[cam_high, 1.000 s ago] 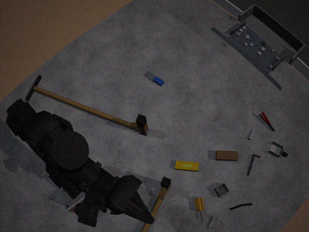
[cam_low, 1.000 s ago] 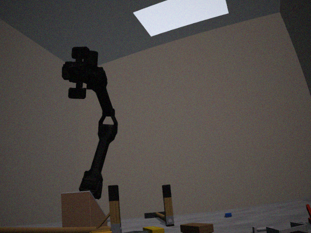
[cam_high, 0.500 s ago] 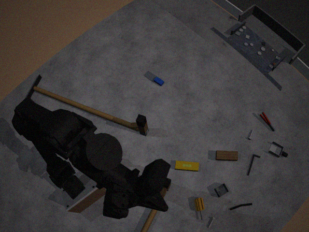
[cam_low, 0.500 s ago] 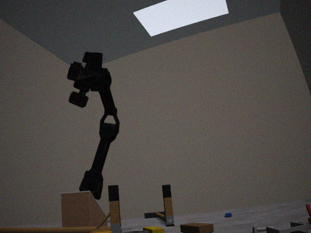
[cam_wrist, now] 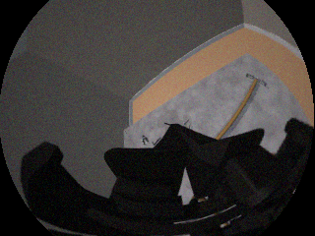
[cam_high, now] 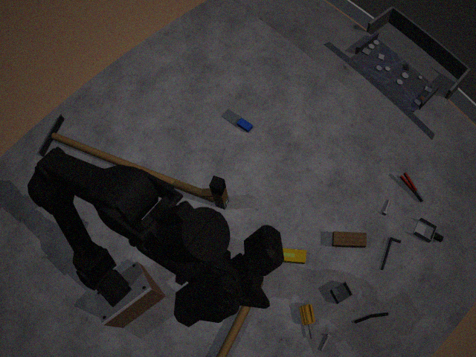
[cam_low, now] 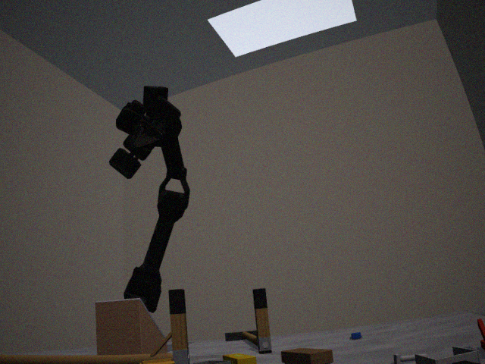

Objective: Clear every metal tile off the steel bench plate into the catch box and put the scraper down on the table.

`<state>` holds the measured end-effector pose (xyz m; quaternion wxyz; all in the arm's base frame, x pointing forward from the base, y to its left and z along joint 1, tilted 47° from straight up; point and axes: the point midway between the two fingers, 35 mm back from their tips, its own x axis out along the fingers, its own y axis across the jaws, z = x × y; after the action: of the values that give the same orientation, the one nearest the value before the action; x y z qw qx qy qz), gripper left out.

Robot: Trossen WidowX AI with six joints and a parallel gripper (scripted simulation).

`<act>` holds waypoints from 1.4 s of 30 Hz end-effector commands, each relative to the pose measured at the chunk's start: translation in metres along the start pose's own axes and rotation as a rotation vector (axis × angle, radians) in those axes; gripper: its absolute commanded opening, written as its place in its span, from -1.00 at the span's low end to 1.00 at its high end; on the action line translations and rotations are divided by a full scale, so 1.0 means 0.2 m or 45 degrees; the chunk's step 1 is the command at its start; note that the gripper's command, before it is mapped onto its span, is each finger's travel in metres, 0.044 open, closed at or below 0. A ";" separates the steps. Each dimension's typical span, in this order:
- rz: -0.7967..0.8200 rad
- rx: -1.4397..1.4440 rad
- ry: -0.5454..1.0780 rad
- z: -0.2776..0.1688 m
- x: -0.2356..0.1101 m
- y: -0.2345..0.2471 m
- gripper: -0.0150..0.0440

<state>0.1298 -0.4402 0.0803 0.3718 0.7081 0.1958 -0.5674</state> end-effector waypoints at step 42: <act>-0.129 -1.195 0.694 -0.71 0.28 -0.17 -0.49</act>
<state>0.2109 -0.3293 0.0308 0.5477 0.5872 0.5344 -0.2640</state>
